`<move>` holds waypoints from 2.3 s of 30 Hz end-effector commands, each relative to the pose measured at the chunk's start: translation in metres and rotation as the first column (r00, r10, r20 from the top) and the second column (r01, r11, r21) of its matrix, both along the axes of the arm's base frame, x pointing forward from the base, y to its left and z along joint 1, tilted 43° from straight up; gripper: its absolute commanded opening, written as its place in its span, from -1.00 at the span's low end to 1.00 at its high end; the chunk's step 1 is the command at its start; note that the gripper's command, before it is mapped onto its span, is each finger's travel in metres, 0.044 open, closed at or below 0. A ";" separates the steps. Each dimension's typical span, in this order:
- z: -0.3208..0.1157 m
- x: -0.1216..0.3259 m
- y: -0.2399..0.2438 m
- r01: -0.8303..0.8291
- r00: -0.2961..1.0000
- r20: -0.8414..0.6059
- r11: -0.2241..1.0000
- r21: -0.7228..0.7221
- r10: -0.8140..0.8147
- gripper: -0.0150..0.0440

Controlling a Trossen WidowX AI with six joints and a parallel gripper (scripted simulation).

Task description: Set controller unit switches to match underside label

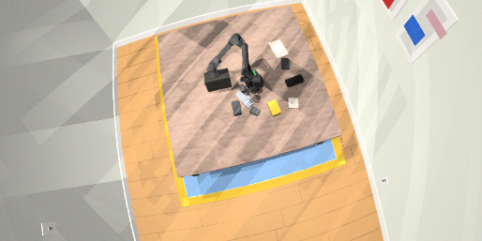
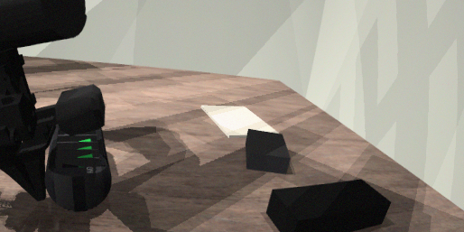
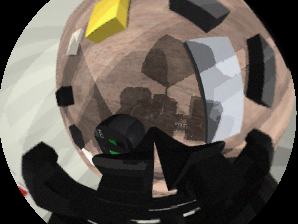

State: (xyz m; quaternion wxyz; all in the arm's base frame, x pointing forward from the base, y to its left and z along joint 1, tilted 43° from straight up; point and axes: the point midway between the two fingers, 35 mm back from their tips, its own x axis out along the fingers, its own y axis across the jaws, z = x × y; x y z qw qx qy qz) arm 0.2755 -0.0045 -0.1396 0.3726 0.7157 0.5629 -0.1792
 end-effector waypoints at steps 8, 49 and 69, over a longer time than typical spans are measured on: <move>0.003 0.019 0.001 -0.003 1.000 0.013 1.000 0.001 0.003 -0.49; 0.038 0.025 -0.040 -0.186 0.965 0.186 0.982 -0.020 0.186 -0.49; 0.047 0.032 -0.035 -0.296 0.933 0.200 0.954 -0.054 0.300 -0.49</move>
